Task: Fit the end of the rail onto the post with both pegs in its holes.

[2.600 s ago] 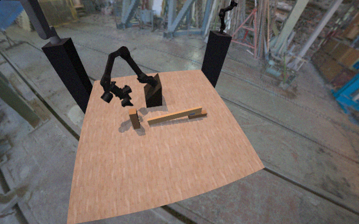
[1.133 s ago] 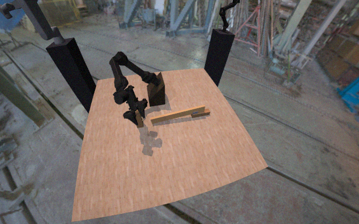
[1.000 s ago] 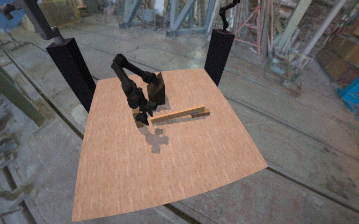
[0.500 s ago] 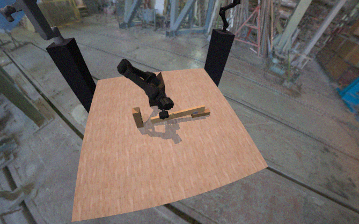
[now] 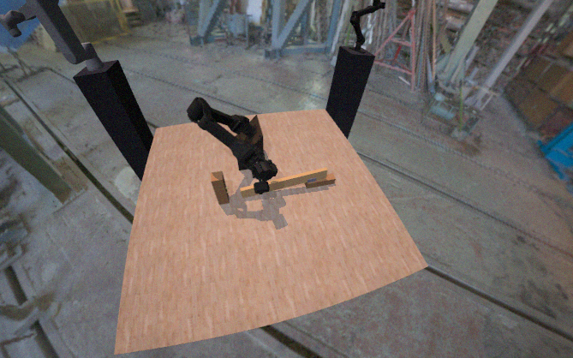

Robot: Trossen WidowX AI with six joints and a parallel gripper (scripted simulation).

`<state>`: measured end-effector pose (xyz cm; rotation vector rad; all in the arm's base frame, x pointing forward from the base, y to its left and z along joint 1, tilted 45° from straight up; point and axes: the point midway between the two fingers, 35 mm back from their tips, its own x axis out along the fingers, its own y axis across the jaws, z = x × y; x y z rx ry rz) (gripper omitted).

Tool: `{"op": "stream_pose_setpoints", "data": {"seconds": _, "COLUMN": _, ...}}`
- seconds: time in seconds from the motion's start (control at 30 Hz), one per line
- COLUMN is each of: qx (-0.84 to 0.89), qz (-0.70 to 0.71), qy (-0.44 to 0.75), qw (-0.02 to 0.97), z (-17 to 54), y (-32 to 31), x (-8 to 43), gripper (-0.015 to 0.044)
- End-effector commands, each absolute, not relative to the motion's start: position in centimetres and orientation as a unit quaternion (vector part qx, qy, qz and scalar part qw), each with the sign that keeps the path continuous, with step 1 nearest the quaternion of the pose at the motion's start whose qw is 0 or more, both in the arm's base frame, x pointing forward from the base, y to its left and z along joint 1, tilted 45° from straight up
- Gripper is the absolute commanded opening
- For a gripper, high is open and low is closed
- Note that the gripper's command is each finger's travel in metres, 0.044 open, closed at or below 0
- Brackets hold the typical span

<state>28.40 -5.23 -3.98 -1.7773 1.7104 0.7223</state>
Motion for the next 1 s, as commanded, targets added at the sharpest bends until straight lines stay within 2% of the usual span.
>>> {"op": "stream_pose_setpoints", "data": {"seconds": 0.0, "qx": -0.664, "qz": 0.273, "qy": 0.639, "qw": 0.276, "z": -4.6, "y": -5.7, "x": 28.2, "gripper": 0.0440}}
{"op": "stream_pose_setpoints", "data": {"seconds": 0.9, "qx": -0.665, "qz": 0.271, "qy": 0.640, "qw": 0.274, "z": -7.2, "y": -8.7, "x": 27.9, "gripper": 0.0440}}
{"op": "stream_pose_setpoints", "data": {"seconds": 0.97, "qx": -0.665, "qz": 0.271, "qy": 0.640, "qw": 0.274, "z": -7.2, "y": -8.7, "x": 27.9, "gripper": 0.0387}}
